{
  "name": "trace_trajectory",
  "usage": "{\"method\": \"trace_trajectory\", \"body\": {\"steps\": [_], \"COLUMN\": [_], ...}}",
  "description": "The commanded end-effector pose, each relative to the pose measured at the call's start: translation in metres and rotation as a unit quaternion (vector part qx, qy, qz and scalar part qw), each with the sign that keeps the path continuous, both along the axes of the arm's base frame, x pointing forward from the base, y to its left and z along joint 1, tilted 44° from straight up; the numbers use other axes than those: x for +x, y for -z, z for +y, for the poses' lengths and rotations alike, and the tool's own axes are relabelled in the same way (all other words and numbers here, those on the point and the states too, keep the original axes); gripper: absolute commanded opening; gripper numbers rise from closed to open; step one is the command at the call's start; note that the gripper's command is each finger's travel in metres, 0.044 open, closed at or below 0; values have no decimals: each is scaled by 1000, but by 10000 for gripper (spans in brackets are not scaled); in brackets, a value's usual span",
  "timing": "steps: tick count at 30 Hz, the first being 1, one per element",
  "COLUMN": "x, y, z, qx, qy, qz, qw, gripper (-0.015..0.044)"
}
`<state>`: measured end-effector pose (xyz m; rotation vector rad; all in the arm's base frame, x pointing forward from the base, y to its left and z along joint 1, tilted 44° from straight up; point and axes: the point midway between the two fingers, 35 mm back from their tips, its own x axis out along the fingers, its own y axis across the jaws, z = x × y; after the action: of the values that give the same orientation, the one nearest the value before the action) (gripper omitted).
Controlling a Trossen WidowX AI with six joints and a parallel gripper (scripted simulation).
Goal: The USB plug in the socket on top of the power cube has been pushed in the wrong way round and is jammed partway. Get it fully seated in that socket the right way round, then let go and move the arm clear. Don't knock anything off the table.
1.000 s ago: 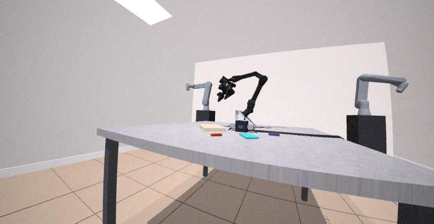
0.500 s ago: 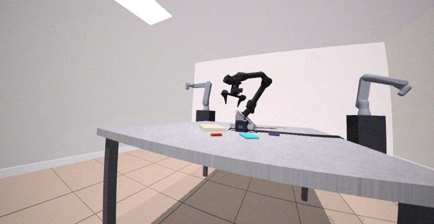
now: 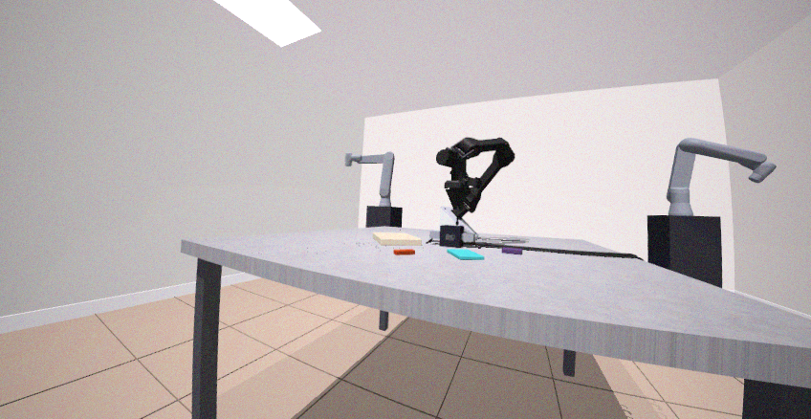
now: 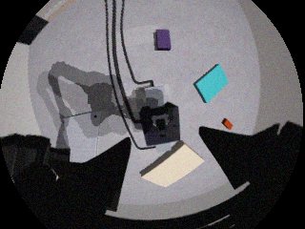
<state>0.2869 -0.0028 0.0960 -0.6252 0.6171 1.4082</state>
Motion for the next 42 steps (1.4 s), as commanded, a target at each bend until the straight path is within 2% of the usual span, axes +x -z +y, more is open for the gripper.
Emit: {"method": "trace_trajectory", "body": {"steps": [1, 41, 42], "x": [-1, 1, 1], "y": [0, 21, 20], "z": [0, 21, 19], "qx": [-3, -3, -5], "qy": [-16, -16, -17], "qz": [-8, -9, -11], "qw": [1000, 1000, 1000], "gripper": [440, 440, 414]}}
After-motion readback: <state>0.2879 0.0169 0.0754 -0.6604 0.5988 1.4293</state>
